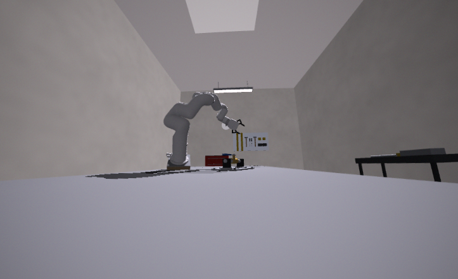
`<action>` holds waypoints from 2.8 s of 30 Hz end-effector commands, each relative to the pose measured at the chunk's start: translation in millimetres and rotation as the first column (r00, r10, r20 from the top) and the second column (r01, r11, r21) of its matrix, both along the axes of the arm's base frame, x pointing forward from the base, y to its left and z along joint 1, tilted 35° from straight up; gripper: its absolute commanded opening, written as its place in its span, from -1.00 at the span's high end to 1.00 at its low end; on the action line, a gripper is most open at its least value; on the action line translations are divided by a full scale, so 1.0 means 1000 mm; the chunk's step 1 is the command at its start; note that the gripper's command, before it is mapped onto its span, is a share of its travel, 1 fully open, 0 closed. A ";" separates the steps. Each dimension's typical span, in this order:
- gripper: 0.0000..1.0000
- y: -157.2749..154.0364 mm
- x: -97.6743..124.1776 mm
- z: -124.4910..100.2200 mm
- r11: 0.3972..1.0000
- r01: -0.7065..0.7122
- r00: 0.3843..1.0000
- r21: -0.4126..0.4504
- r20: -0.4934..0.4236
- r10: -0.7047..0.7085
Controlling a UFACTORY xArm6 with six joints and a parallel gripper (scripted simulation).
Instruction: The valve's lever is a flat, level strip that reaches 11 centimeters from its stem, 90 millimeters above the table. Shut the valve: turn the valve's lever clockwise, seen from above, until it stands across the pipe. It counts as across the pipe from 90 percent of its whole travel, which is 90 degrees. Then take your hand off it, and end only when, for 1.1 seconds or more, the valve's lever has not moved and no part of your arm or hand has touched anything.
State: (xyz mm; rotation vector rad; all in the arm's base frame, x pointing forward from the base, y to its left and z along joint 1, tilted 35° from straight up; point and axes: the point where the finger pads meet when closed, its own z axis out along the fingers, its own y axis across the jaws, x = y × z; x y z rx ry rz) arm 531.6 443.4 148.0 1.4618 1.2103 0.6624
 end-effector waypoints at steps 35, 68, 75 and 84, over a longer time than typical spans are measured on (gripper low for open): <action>-1.00 -0.215 0.009 0.086 0.924 0.379 0.876 -0.051 -0.301 -0.376; -1.00 -0.559 -0.249 0.102 0.726 0.687 0.551 0.042 -0.682 -0.482; 1.00 -0.559 -0.249 0.102 0.726 0.687 0.551 0.042 -0.682 -0.482; 1.00 -0.559 -0.249 0.102 0.726 0.687 0.551 0.042 -0.682 -0.482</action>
